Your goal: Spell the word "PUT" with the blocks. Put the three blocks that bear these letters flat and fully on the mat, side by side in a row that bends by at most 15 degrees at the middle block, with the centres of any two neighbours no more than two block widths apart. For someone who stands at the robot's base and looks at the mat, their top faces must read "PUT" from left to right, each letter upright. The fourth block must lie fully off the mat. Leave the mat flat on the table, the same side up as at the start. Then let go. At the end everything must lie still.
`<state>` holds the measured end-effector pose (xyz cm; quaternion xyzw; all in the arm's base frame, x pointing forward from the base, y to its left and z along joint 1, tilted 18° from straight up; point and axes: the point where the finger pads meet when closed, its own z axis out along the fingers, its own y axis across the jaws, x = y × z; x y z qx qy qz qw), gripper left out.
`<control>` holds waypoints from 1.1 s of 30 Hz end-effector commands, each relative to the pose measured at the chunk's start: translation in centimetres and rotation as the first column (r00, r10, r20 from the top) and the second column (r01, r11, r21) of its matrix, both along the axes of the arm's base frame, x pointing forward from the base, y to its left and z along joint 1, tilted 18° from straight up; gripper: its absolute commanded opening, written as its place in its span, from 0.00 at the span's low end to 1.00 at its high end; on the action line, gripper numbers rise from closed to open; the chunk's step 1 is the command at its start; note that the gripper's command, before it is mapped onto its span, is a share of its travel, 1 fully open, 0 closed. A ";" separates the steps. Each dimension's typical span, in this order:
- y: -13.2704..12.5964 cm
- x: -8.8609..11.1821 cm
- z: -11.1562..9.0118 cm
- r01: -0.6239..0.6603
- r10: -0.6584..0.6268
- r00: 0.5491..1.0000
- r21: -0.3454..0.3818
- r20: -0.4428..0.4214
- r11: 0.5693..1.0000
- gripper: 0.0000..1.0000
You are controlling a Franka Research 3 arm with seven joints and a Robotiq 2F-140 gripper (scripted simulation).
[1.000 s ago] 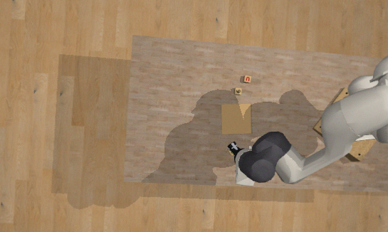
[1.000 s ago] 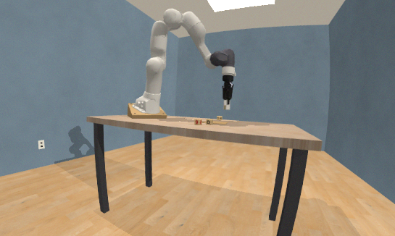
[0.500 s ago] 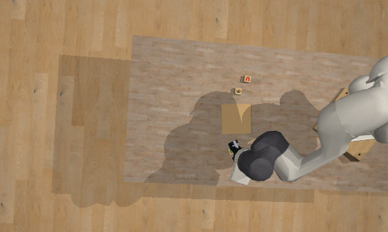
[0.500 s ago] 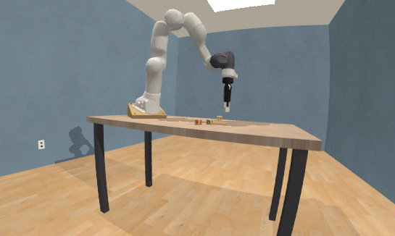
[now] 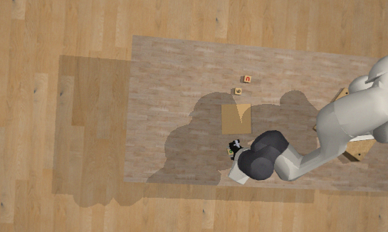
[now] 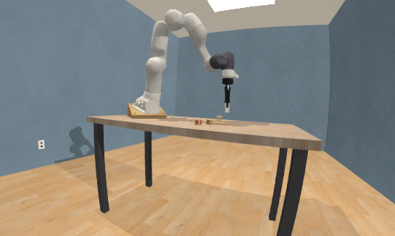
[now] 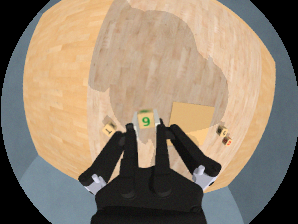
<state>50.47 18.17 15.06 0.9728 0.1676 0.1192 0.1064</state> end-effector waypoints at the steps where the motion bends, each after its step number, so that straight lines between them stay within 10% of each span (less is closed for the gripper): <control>1: 1.4 0.7 1.5 0.042 -0.045 0.997 0.058 0.055 0.997 0.16; 33: 11.7 3.3 20.2 -0.089 -0.157 0.829 0.403 0.537 0.911 0.16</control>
